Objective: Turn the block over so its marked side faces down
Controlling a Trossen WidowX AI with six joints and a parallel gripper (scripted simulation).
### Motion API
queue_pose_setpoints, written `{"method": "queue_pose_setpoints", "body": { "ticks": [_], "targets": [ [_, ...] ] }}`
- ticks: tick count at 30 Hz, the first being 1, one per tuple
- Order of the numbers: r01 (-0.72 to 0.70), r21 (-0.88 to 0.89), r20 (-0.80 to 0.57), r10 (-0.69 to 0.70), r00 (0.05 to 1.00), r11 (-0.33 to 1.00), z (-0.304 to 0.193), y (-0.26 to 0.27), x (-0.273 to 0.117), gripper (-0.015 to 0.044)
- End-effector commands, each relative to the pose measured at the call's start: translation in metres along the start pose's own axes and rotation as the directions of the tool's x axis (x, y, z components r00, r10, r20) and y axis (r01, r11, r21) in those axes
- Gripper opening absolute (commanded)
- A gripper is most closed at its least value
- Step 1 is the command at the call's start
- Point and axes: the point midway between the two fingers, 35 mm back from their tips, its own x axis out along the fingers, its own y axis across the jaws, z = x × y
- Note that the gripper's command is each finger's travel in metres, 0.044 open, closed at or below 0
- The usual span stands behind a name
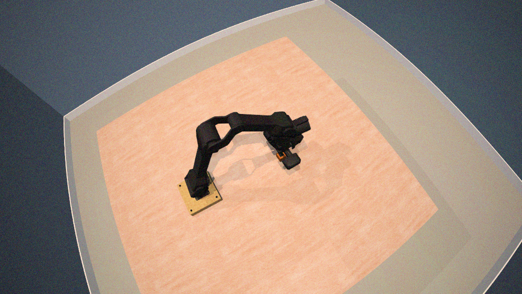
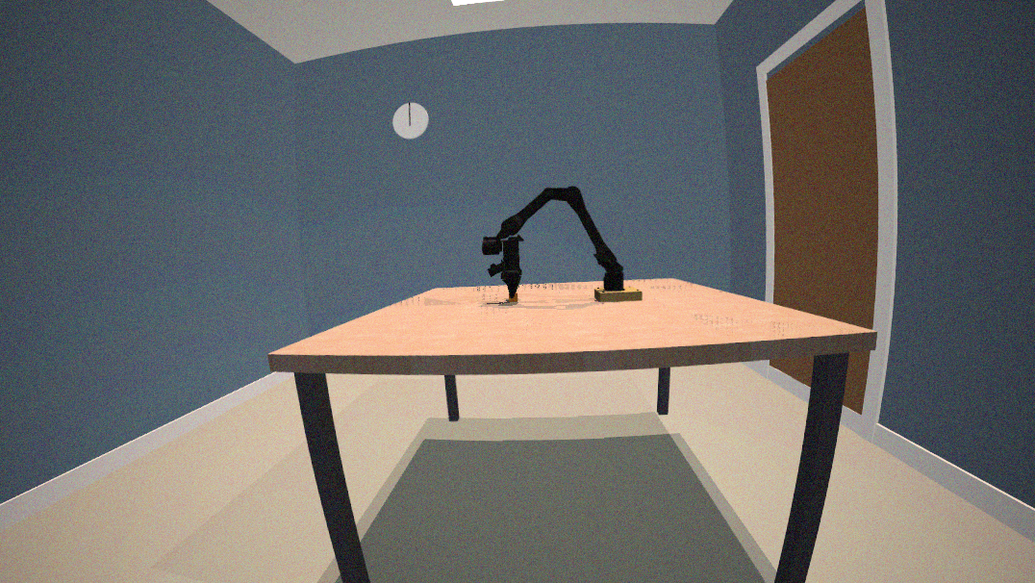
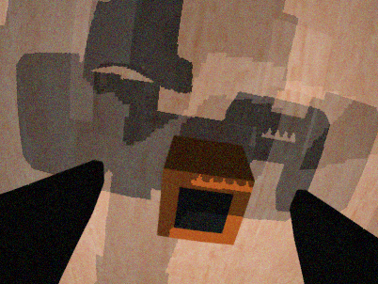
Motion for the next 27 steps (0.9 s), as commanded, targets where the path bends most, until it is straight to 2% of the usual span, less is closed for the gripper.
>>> {"method": "queue_pose_setpoints", "body": {
  "ticks": [1, 8, 23, 24, 27],
  "targets": [
    [0.003, 0.000, -0.011, -0.003, 1.000, 1.000, -0.002, 0.000, 0.004, 0.0309],
    [0.003, 0.000, -0.011, -0.003, 1.000, 1.000, -0.002, 0.000, 0.004, 0.0125],
    [0.003, 0.000, -0.011, -0.003, 1.000, 1.000, -0.002, 0.000, 0.004, 0.0025],
    [0.003, 0.000, -0.011, -0.003, 1.000, 1.000, -0.002, 0.000, 0.003, 0.0000],
    [0.003, 0.000, -0.011, -0.003, 1.000, 1.000, -0.001, 0.000, -0.015, 0.0000]
  ]
}}
